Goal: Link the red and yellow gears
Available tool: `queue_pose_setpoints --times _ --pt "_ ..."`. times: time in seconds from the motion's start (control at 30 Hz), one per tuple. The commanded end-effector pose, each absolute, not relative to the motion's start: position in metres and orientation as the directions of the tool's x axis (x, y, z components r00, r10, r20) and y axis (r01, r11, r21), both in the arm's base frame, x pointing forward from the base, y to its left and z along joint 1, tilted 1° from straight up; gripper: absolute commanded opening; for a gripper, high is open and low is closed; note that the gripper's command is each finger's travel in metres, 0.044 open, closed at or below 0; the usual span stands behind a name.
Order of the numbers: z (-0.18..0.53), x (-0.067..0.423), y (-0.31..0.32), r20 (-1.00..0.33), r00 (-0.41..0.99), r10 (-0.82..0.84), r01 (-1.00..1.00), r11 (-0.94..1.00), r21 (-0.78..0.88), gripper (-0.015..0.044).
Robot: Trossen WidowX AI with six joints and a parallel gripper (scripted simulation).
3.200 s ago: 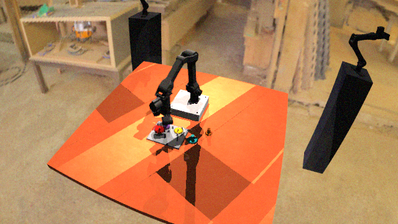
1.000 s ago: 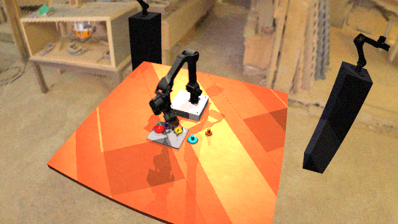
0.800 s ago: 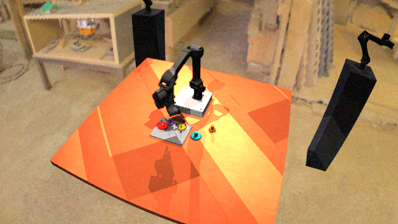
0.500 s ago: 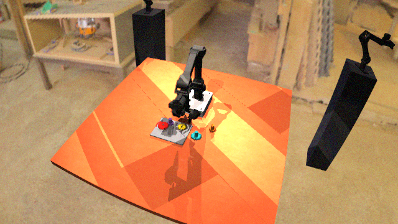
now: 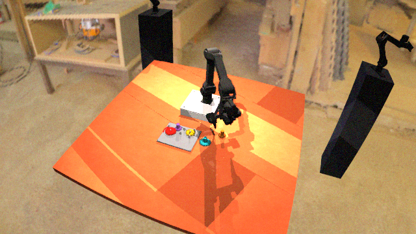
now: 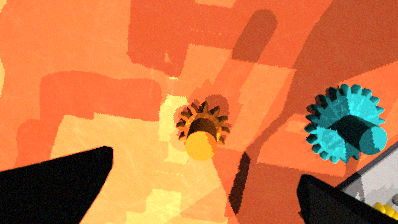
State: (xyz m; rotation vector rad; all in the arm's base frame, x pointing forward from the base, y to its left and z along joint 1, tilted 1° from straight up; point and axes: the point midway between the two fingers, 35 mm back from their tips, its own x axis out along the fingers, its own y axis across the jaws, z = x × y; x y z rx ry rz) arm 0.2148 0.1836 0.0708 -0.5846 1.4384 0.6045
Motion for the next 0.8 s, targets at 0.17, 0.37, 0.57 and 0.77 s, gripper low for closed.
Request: queue_pose_setpoints --times 0.17,0.37,0.57,0.77 --pt "0.061 0.209 0.184 -0.999 0.035 0.024 -0.716 0.698 -0.008 0.0440" --pt "0.045 0.209 0.184 -0.999 0.035 0.024 -0.716 0.698 -0.008 0.0440" --pt "0.043 0.209 0.184 -0.999 0.035 0.024 -0.716 0.698 -0.008 0.0440" --pt "0.033 0.210 0.184 -0.999 0.035 0.024 -0.716 0.698 -0.008 0.0440"
